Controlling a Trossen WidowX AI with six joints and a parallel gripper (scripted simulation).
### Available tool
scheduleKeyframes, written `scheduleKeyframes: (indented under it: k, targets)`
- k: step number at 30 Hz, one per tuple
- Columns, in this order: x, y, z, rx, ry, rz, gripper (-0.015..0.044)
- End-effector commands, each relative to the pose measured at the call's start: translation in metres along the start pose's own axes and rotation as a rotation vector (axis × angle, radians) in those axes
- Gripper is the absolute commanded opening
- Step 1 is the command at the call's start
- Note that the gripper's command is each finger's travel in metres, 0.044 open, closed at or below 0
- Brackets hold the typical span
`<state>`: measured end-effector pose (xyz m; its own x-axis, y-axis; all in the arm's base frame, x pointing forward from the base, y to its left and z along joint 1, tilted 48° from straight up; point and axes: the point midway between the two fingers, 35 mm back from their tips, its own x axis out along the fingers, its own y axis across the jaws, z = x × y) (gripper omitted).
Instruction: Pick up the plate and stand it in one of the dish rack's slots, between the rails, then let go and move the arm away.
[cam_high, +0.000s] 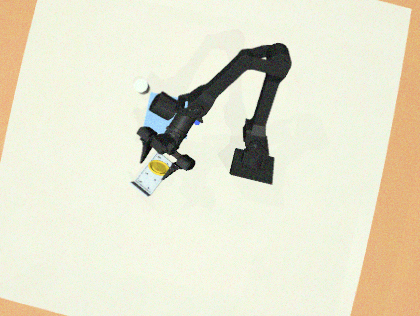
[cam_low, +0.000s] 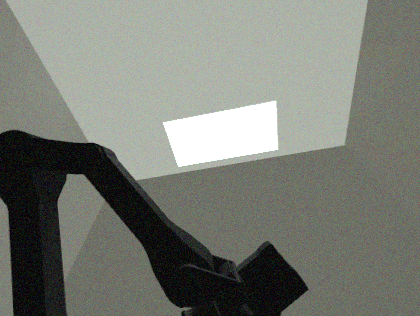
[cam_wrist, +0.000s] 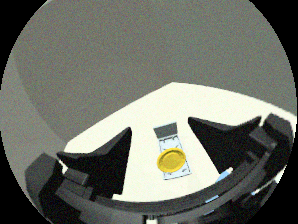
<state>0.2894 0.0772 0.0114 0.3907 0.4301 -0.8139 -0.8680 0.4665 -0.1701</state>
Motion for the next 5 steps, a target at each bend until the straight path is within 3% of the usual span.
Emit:
scheduleKeyframes:
  k: [1, 5]
  targets:
    - [0.0011, 0.0032, 0.0014, 0.094, 0.083, 0.019, 0.04]
    - [0.0007, 0.009, 0.0009, 0.191, 0.177, 0.032, 0.04]
